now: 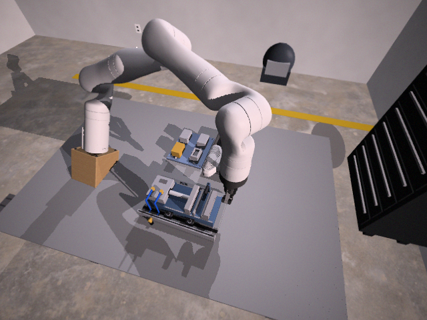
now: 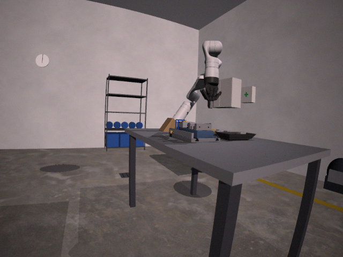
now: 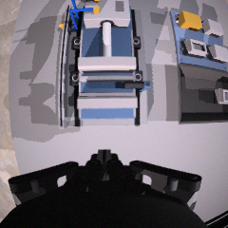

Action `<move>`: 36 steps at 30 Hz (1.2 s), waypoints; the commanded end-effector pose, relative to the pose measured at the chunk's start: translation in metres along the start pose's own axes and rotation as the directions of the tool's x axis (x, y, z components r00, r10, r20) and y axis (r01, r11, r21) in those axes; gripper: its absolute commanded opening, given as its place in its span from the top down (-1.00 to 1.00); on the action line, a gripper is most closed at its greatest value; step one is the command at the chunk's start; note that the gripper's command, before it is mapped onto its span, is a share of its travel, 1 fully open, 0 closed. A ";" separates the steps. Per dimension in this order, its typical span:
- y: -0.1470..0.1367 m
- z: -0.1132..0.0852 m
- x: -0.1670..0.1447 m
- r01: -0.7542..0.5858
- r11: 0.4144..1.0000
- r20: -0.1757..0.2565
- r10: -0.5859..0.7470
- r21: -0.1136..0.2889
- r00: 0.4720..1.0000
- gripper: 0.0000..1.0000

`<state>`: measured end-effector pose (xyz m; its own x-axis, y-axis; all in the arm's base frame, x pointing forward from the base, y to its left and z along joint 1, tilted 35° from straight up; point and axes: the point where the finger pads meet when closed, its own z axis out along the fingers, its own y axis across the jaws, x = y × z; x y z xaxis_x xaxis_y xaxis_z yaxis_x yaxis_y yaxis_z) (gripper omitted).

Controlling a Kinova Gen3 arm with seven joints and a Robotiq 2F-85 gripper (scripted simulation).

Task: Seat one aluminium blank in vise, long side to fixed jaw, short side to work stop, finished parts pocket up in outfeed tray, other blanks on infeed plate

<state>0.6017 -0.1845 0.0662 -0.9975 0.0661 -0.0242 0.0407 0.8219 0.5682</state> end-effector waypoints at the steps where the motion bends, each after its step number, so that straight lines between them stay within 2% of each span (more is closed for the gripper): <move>1: 0.000 -0.002 0.000 0.000 1.000 0.002 0.000 0.001 1.000 1.00; 23: 0.004 -0.003 0.001 0.026 1.000 0.007 -0.026 -0.004 1.000 1.00; 29: 0.018 -0.008 0.006 0.106 0.994 0.020 -0.106 -0.018 0.994 1.00; 36: 0.050 -0.016 0.019 0.280 0.959 0.048 -0.278 -0.036 0.959 1.00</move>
<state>0.5867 -0.1558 0.0887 -0.9746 -0.1224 -0.1874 -0.2101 0.7888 0.5776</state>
